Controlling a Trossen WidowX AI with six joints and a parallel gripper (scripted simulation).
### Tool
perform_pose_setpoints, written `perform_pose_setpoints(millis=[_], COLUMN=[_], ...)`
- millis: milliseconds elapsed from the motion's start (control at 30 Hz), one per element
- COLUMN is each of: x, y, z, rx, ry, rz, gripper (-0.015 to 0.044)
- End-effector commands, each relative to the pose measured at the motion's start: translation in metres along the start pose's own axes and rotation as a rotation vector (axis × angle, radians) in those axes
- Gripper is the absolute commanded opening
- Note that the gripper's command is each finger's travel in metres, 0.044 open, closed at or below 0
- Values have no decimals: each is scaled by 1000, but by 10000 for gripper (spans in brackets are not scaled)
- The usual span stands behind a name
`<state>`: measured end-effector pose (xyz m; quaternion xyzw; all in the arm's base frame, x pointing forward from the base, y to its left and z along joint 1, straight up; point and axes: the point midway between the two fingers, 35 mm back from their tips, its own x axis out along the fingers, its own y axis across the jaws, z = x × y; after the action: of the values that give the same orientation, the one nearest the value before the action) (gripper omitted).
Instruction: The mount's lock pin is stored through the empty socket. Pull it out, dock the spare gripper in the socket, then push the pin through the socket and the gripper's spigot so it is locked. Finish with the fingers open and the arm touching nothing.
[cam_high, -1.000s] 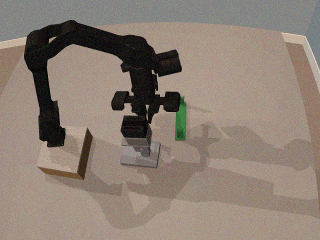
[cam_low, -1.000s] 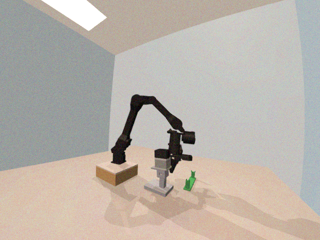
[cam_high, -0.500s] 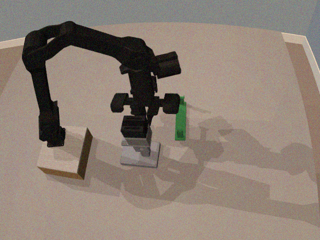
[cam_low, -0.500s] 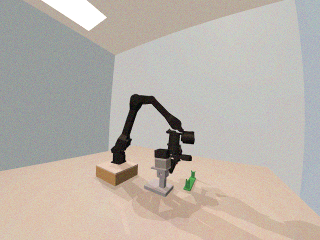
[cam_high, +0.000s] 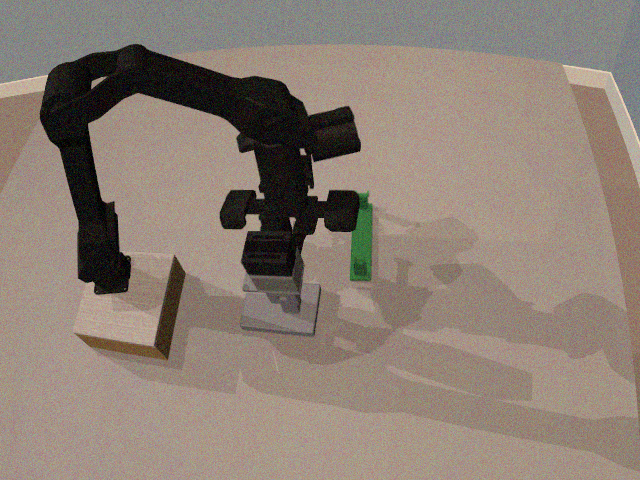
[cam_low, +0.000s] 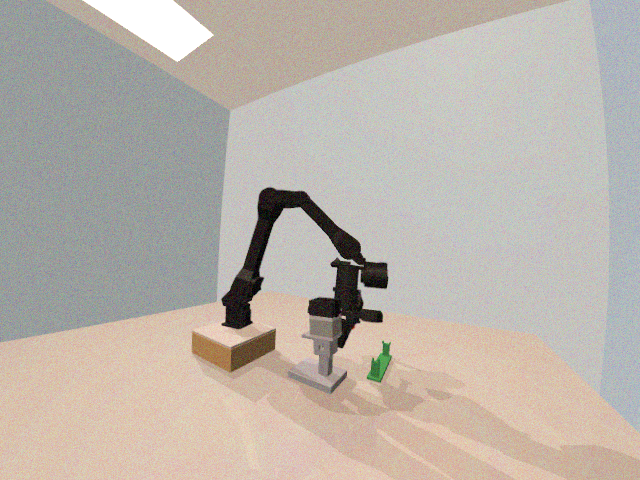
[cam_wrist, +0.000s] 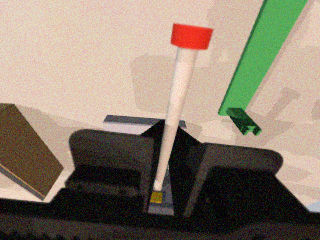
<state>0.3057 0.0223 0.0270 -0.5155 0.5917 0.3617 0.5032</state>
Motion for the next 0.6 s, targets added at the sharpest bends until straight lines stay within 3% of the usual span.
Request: perform_pose_setpoints(millis=[0, 567], x=[2, 4], y=[1, 2], z=[-3, -10], rx=[-4, -1], ry=[5, 5], rz=[0, -9], gripper=[0, 0])
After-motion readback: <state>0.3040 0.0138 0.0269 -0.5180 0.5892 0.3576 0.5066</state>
